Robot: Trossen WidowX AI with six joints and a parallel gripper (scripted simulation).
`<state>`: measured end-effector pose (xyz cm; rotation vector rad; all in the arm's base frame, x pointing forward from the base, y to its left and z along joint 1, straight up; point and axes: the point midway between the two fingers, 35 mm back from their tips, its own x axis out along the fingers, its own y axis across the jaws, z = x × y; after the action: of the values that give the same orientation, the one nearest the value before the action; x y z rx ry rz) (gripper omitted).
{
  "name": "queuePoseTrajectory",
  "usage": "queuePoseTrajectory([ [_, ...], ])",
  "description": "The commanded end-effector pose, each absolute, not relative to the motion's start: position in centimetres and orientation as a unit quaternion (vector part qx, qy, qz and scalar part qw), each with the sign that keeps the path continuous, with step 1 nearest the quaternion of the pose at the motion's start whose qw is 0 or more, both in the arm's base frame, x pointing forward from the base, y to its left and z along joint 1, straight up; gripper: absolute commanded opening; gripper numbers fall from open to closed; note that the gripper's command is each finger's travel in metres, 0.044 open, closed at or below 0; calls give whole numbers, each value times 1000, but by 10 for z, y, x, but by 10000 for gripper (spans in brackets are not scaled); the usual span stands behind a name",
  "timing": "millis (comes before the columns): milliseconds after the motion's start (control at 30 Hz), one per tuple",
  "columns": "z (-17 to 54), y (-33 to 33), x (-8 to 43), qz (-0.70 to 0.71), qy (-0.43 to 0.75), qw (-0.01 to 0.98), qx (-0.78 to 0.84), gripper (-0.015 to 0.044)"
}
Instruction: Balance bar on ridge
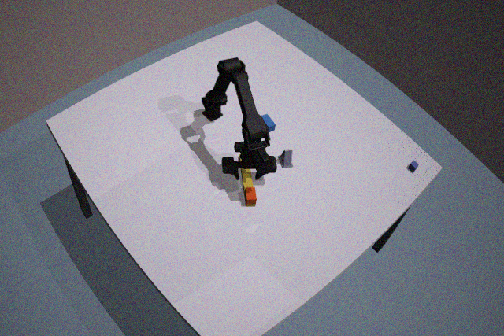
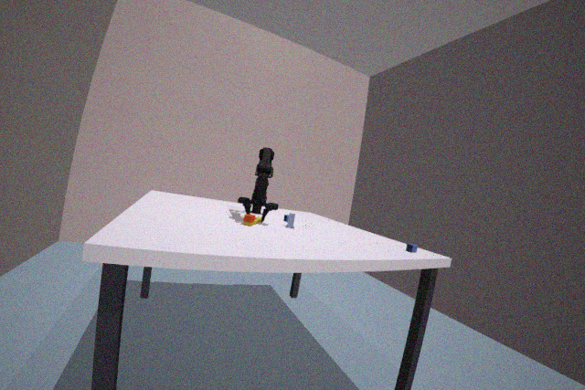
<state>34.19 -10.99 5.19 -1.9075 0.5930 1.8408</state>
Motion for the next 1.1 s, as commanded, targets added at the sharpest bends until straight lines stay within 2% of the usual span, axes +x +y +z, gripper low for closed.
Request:
queuePoseTrajectory([
  [0, 51, -110, 342, 663, 211, 211, -687, 315],
  [133, 51, -110, 342, 663, 211, 211, -687, 315],
  [333, 52, -110, 342, 662, 213, 211, -686, 157],
  [600, 52, -110, 342, 662, 213, 211, -686, 104],
  [733, 58, -110, 343, 662, 213, 211, -687, 0],
  [1067, 84, -111, 346, 662, 213, 211, -687, 0],
])
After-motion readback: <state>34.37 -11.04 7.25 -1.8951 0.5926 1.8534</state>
